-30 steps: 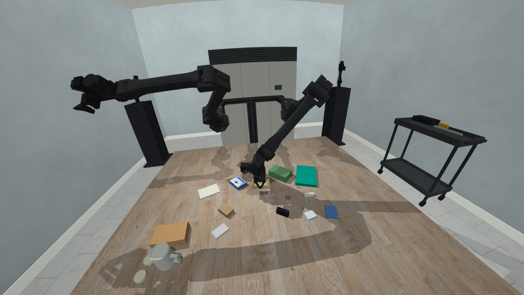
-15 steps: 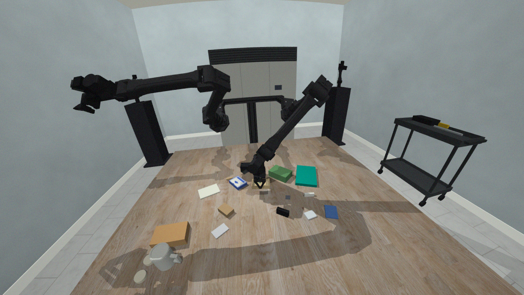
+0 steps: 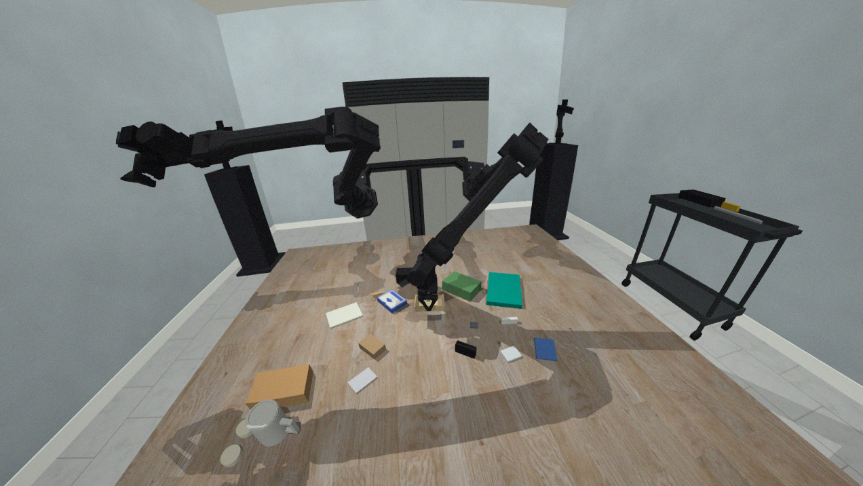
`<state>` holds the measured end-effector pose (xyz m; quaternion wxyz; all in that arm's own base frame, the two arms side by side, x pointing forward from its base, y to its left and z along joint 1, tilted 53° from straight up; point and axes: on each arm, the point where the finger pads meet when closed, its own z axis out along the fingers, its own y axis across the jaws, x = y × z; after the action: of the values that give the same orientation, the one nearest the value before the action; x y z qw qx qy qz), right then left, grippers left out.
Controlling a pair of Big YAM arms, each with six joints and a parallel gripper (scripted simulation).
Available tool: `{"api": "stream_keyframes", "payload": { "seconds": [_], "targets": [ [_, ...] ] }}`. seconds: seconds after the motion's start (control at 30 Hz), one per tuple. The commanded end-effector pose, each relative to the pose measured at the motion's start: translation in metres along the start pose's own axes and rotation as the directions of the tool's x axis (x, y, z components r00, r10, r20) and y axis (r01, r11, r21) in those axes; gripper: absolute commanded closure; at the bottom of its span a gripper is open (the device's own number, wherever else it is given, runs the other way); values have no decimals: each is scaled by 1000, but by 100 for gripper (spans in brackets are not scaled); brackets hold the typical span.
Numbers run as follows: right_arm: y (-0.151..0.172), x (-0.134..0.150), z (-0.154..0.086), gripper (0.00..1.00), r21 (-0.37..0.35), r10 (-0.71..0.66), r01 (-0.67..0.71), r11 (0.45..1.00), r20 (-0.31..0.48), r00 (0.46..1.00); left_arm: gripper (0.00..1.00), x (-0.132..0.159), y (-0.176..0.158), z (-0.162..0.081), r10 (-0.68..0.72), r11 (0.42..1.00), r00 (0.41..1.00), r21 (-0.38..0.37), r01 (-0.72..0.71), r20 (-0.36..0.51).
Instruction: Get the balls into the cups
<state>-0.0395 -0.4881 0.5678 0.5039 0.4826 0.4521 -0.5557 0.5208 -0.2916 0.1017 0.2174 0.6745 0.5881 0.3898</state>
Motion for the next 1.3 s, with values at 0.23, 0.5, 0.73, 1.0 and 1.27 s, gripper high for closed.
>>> {"api": "stream_keyframes", "payload": {
  "seconds": [0.23,0.5,0.73,1.0,1.27],
  "targets": [
    [-8,-8,-5,0,14,14,-14,1000,25,1000,31,-3,2,6,3,1000,1000,2,-3,-1],
    [-8,-8,-5,0,14,14,-14,1000,25,1000,31,3,12,11,-13,1000,1000,-13,13,-3],
    [-8,-8,-5,0,14,14,-14,1000,25,1000,31,2,7,22,-6,1000,1000,-5,6,-6],
    [-8,-8,-5,0,14,14,-14,1000,25,1000,31,7,23,19,-26,999,1000,-30,26,1],
    [-8,-8,-5,0,14,14,-14,1000,25,1000,31,2,5,45,-4,1000,1000,-2,4,-7]
  ]
}}
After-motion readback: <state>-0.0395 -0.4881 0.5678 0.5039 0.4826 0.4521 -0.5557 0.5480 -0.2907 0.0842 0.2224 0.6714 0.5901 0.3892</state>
